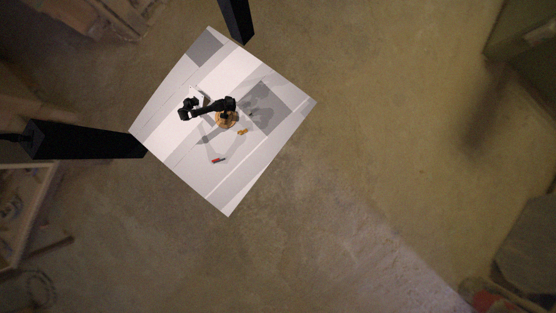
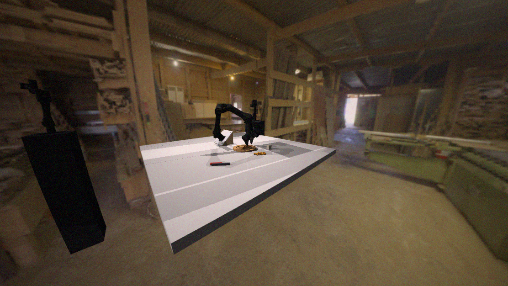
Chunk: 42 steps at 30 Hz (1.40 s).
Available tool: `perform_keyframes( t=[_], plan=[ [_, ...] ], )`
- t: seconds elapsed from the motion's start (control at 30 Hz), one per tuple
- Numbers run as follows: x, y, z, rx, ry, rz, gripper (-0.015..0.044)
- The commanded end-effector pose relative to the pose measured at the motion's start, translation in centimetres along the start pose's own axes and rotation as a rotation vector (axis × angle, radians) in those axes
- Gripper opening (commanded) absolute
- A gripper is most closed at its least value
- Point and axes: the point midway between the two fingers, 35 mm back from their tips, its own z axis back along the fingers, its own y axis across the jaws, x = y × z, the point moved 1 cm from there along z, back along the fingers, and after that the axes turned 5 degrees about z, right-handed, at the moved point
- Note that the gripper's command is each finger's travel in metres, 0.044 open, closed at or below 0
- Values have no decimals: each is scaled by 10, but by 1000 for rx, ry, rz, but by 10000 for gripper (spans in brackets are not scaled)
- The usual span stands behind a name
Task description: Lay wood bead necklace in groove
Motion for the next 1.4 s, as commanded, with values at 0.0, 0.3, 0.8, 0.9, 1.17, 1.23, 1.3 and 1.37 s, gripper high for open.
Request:
perform_keyframes(
  t=[0.0,0.3,0.8,0.9,1.17,1.23,1.3,1.37],
  plan=[
    [0,0,0,0,0,0,440],
    [6,-5,9,1,0,-422,400],
    [19,-22,35,2,4,-1606,300],
    [19,-22,35,2,4,-1606,280],
    [19,-22,31,2,4,-1606,227],
    [19,-22,24,2,4,-1606,213],
    [19,-22,19,2,3,-1606,200],
    [20,-21,27,11,1,-1607,203]
  ],
)
